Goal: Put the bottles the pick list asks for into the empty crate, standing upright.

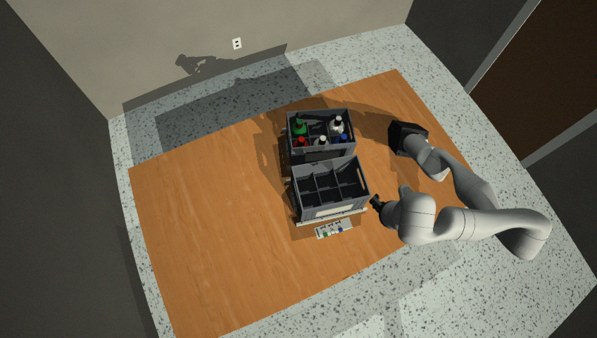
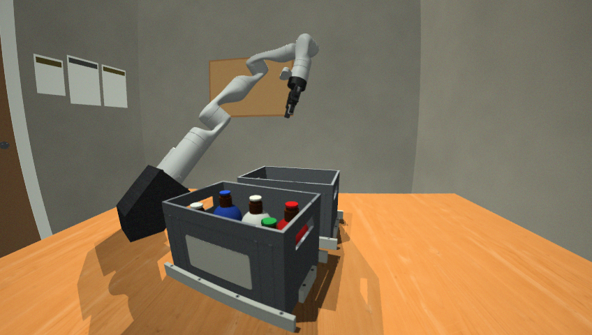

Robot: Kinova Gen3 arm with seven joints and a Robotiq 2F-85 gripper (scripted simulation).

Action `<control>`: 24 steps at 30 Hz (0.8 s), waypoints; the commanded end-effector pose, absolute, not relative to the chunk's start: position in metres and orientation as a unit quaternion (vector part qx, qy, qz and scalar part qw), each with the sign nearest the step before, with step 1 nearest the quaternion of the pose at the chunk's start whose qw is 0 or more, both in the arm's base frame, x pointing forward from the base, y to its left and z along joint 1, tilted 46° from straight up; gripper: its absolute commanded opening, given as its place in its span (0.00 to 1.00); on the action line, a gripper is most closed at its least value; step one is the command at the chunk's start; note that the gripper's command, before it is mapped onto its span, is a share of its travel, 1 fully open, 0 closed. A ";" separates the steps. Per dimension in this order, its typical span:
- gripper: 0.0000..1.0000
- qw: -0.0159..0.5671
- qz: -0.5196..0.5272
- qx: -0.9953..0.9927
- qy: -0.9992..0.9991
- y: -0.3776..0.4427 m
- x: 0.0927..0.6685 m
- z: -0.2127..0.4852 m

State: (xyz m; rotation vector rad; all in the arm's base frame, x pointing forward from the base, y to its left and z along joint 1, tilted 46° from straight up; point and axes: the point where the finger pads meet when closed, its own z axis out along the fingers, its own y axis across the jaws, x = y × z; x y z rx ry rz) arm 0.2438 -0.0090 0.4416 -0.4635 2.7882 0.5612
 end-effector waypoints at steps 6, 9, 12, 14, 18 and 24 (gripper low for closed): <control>0.67 0.166 0.198 -0.172 0.951 0.021 0.217 0.456; 0.67 0.181 0.205 -0.177 0.946 0.025 0.213 0.457; 0.67 0.196 0.212 -0.182 0.940 0.036 0.203 0.461; 0.67 0.196 0.212 -0.183 0.940 0.040 0.199 0.463; 0.67 0.226 0.230 -0.194 0.927 0.054 0.184 0.467; 0.67 0.254 0.250 -0.204 0.912 0.067 0.168 0.471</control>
